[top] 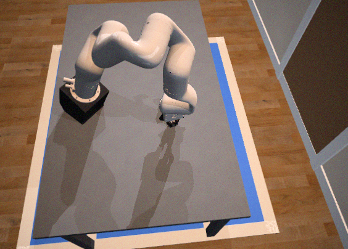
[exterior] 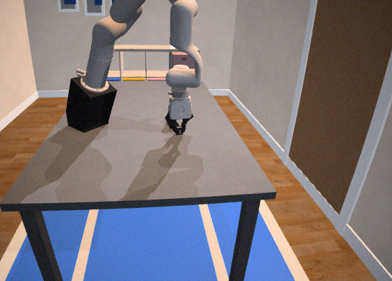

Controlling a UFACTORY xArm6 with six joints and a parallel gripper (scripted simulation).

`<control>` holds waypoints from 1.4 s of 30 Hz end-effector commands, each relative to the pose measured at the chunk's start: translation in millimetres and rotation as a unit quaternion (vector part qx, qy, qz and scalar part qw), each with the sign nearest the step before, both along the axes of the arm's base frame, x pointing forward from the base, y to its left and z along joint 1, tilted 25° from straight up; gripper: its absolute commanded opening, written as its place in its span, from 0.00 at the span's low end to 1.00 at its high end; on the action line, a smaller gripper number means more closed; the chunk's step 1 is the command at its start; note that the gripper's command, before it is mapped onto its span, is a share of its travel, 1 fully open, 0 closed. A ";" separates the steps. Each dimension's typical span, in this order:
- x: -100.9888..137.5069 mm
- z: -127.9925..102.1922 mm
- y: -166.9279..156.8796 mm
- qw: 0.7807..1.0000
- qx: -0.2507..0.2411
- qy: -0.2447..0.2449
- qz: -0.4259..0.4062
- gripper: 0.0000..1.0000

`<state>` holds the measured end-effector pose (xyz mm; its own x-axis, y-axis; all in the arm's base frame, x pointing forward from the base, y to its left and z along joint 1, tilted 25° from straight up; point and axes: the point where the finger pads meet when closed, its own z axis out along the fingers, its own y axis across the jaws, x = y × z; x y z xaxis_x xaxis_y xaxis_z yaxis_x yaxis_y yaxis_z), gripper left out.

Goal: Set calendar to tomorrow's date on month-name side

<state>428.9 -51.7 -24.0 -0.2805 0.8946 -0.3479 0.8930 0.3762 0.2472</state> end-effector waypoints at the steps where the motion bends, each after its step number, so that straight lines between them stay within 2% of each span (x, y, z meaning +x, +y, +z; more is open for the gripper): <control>1: 0.7 0.8 0.2 1.000 0.000 -0.001 0.000 0.29; 42: 2.1 -2.7 -0.8 1.000 0.000 -0.001 0.000 0.29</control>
